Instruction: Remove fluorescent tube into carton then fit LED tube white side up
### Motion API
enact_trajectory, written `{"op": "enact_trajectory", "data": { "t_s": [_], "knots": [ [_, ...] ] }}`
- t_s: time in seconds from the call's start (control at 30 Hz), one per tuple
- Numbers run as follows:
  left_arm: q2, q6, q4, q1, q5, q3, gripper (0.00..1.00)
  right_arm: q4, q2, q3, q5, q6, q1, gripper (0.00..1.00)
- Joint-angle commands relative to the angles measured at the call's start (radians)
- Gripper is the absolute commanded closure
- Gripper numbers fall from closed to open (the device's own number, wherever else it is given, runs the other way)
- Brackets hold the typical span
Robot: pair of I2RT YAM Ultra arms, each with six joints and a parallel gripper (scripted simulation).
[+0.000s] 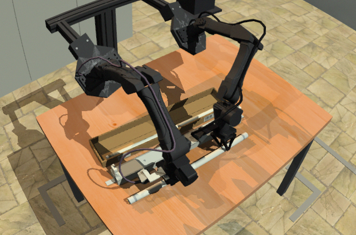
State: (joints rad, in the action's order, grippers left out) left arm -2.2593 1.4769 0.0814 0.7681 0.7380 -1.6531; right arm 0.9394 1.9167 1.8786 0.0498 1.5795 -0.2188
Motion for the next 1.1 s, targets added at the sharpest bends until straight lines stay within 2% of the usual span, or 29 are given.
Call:
{"op": "enact_trajectory", "data": {
  "t_s": [0.0,0.03,0.07,0.6,0.63,1.07],
  "knots": [
    [0.012,0.004,0.012,0.030,-0.014,-0.035,0.51,0.018,-0.022,-0.005,0.010,-0.001,0.002,0.89],
    [0.012,0.004,0.012,0.030,-0.014,-0.035,0.51,0.018,-0.022,-0.005,0.010,-0.001,0.002,0.89],
    [0.018,0.003,0.001,0.024,-0.014,-0.024,0.89,0.018,-0.022,-0.005,0.010,-0.001,0.002,0.89],
    [0.015,0.002,0.009,0.029,-0.014,-0.017,0.89,0.018,-0.022,-0.005,0.010,-0.001,0.002,0.89],
    [0.015,0.002,0.009,0.029,-0.014,-0.017,0.89,0.018,-0.022,-0.005,0.010,-0.001,0.002,0.51],
    [0.015,0.002,0.009,0.029,-0.014,-0.017,0.89,0.018,-0.022,-0.005,0.010,-0.001,0.002,0.51]
  ]
}}
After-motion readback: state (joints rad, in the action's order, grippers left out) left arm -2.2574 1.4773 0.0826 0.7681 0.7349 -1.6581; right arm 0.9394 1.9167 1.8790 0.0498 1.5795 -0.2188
